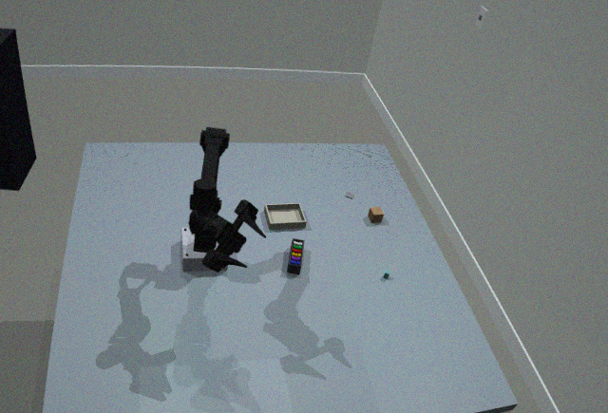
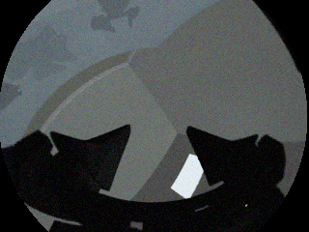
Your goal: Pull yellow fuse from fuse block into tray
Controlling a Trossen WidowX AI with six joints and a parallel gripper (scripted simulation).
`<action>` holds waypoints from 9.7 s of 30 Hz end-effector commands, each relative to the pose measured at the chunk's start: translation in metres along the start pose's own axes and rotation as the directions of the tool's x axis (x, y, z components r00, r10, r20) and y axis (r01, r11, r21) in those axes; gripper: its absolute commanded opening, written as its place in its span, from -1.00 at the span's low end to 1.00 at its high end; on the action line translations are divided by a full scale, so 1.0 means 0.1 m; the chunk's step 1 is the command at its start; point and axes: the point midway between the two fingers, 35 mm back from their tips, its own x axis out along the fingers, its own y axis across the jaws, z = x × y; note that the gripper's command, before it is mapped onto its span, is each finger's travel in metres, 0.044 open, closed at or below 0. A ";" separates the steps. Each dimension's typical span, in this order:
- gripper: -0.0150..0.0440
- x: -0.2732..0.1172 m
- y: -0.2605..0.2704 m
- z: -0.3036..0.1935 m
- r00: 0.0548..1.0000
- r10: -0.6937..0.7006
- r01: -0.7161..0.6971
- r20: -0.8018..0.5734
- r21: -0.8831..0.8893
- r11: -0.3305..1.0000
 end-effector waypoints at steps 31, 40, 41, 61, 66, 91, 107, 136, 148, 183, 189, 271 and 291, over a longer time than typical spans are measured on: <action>-0.28 0.15 -1.09 3.55 0.226 0.258 -0.781 0.939 0.333 -0.528; -0.28 -0.76 -1.32 4.03 -0.093 0.581 -0.543 0.808 0.448 -0.710; -0.28 -0.76 -1.31 4.03 -0.093 0.581 -0.543 0.808 0.448 -0.710; -0.28 -0.79 -1.23 4.09 -0.093 0.582 -0.543 0.808 0.448 -0.710; -0.28 -0.80 -1.20 4.13 -0.093 0.582 -0.543 0.808 0.448 -0.710; -0.28 -0.83 -1.09 4.26 -0.094 0.582 -0.543 0.808 0.449 -0.710; -0.30 -0.84 -1.04 4.32 -0.095 0.580 -0.546 0.809 0.444 -0.710; -0.49 -0.82 -1.09 4.26 -0.095 0.580 -0.546 0.809 0.445 -0.710; -0.49 -0.82 -1.13 4.22 -0.094 0.580 -0.545 0.809 0.446 -0.710; -0.49 -0.80 -1.23 4.08 -0.094 0.581 -0.543 0.808 0.448 -0.710; -0.49 -0.80 -1.24 4.05 -0.094 0.581 -0.543 0.808 0.448 -0.710; -0.49 -2.39 -2.49 4.68 -0.110 0.569 -0.540 0.815 0.432 -0.723; 0.13 -2.41 -2.41 4.79 -0.112 0.566 -0.543 0.817 0.427 -0.723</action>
